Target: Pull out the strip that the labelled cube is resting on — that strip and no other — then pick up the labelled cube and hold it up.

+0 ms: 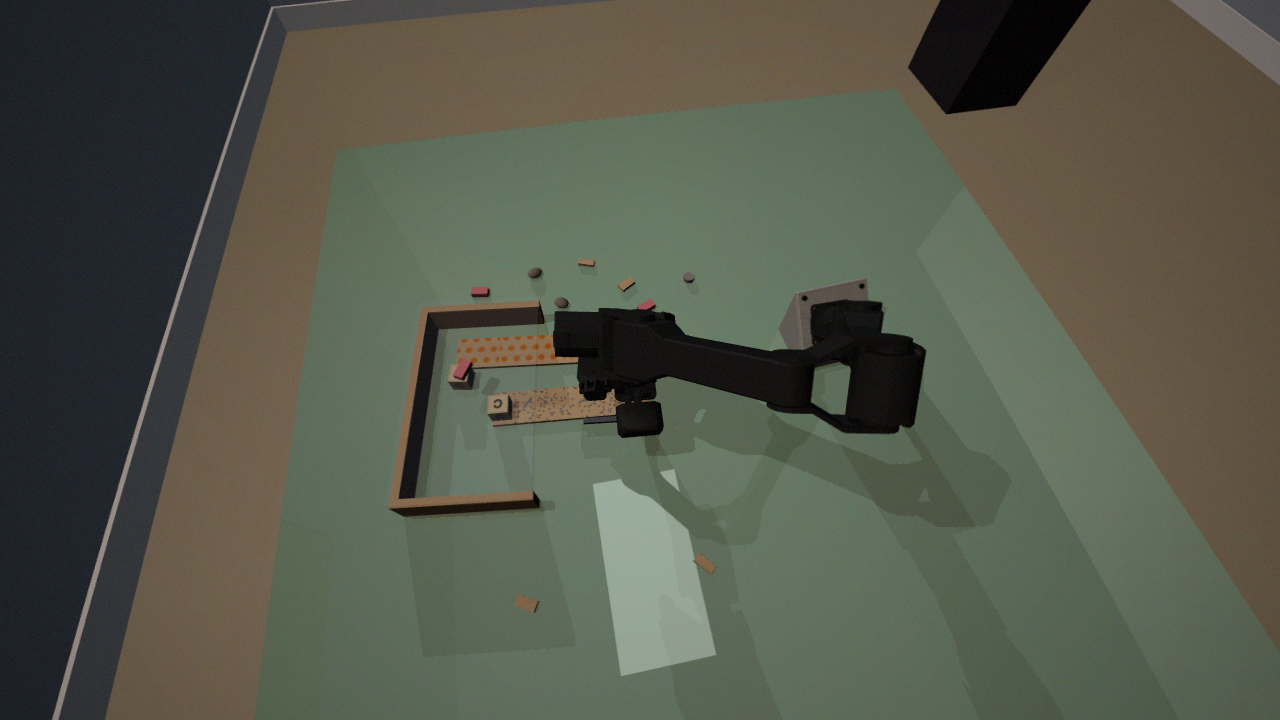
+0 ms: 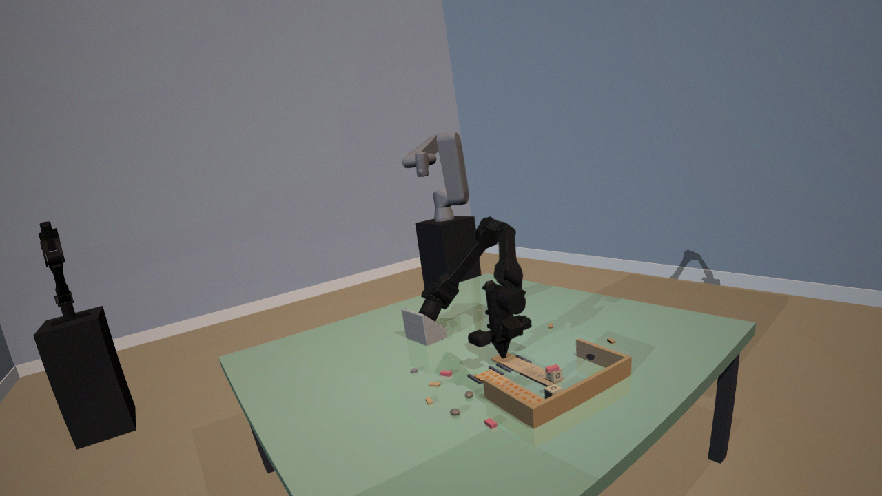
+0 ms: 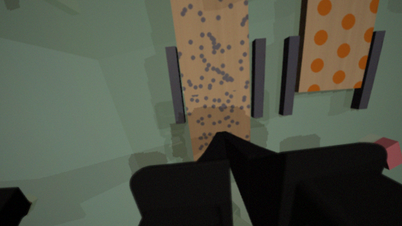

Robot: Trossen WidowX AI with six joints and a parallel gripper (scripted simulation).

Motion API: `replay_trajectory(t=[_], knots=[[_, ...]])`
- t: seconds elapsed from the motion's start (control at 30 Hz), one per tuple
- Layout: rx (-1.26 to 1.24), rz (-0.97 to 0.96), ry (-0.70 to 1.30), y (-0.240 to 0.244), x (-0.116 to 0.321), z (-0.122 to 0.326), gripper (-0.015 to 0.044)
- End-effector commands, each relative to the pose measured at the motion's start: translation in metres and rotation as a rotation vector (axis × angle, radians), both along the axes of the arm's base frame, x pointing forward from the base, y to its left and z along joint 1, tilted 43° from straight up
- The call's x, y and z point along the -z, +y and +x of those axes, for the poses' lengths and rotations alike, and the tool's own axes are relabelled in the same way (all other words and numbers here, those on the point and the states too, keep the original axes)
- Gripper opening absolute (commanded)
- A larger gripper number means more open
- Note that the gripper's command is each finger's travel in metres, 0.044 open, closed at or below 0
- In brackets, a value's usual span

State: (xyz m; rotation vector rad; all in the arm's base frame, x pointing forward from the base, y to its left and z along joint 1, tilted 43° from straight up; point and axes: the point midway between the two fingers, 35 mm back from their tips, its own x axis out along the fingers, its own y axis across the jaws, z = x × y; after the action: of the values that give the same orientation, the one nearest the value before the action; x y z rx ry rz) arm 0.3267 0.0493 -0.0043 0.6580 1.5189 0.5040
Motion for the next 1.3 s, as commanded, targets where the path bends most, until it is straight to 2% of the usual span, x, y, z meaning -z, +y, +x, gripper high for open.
replay_trajectory(t=[0.0,1.27], knots=[[-0.012,0.005,0.025,0.005,0.004,-0.014,0.0000],[-0.012,0.005,0.028,0.009,-0.001,-0.069,0.0000]])
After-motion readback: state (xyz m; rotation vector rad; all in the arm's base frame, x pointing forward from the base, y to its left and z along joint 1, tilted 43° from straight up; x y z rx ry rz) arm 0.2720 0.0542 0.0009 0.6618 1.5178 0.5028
